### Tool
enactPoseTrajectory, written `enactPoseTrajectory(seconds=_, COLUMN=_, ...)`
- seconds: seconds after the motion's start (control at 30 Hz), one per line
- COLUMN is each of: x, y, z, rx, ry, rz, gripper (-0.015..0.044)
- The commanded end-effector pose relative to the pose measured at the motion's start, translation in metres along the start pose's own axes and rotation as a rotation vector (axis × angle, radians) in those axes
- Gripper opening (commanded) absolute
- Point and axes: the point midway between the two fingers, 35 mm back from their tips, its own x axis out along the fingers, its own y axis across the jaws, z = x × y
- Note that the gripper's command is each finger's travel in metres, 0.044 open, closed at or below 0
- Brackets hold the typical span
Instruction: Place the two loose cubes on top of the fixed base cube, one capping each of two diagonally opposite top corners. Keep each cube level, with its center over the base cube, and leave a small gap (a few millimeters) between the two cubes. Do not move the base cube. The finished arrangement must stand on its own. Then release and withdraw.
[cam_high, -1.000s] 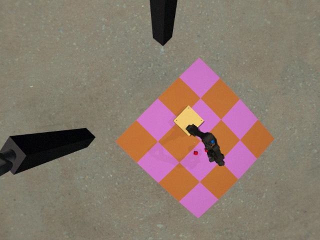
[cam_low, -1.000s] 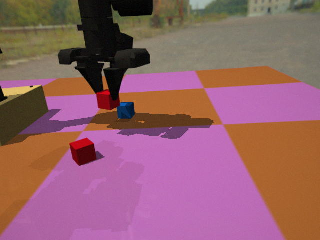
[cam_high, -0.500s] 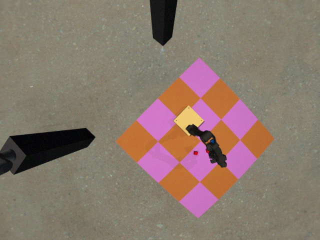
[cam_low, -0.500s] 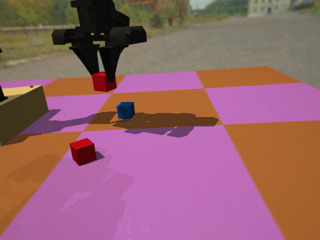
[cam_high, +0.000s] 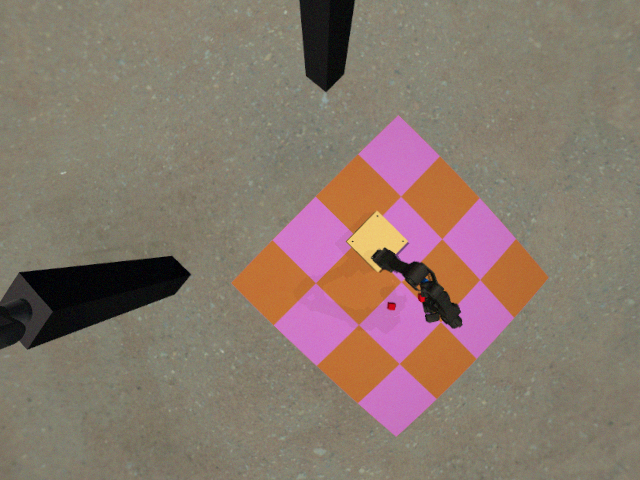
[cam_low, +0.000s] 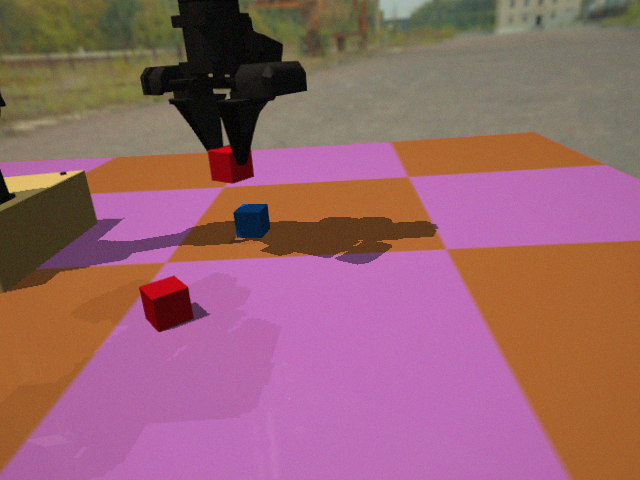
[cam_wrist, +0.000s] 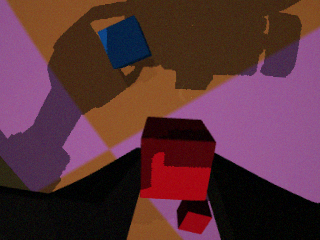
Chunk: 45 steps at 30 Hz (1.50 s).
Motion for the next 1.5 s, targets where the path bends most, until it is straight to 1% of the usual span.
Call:
enactPoseTrajectory(seconds=0.0, x=0.001, y=0.001, z=0.011, rx=0.037, ry=-0.013, rz=-0.005, gripper=0.0105)
enactPoseTrajectory(seconds=0.9, x=0.028, y=0.036, z=0.083, rx=0.341, ry=-0.012, rz=0.006, gripper=0.0105)
enactPoseTrajectory(seconds=1.27, x=0.029, y=0.037, z=0.084, rx=0.349, ry=-0.011, rz=0.006, gripper=0.0105)
enactPoseTrajectory(seconds=1.47, x=0.044, y=0.038, z=0.085, rx=0.353, ry=-0.011, rz=0.006, gripper=0.0105)
